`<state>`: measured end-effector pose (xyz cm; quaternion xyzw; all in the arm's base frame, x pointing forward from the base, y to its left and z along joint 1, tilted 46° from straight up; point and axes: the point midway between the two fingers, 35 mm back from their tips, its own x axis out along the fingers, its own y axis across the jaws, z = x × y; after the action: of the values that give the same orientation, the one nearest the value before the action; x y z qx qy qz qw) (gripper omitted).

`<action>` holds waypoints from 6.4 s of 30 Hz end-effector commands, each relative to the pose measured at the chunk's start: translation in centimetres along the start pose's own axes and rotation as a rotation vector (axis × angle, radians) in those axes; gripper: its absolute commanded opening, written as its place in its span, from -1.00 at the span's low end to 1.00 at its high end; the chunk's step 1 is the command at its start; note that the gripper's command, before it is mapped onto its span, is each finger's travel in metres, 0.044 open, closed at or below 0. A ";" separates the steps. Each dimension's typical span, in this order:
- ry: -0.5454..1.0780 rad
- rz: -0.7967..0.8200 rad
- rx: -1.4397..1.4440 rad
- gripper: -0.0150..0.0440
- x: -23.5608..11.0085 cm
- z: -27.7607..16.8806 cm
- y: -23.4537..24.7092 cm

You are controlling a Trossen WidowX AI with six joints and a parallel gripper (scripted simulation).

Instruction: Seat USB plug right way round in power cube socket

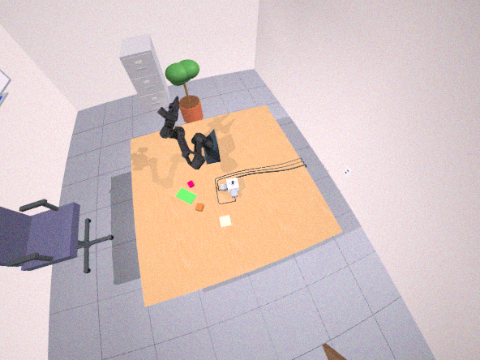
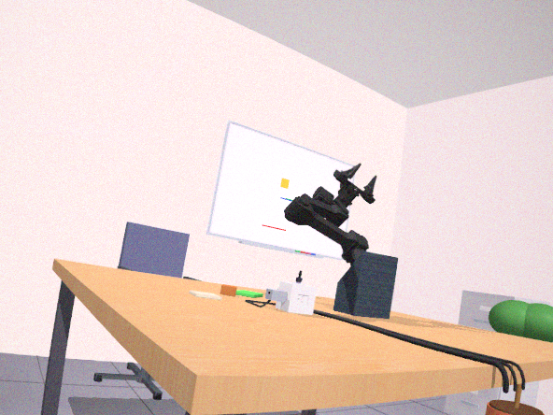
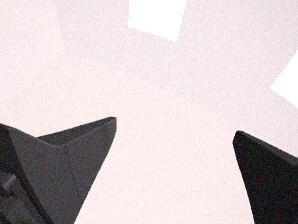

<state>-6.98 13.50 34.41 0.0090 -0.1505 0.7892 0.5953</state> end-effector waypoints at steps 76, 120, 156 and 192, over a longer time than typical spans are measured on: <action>-0.022 2.771 -0.924 1.00 -35.5 -34.1 -28.8; -0.119 2.742 -0.783 1.00 -24.3 -43.9 -23.7; -0.111 2.737 -0.785 -0.49 -24.6 -44.1 -23.7; -0.112 2.737 -0.785 -0.49 -23.1 -43.2 -24.2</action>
<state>29.50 8.07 -6.05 -0.2689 -0.2691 0.6405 -0.6671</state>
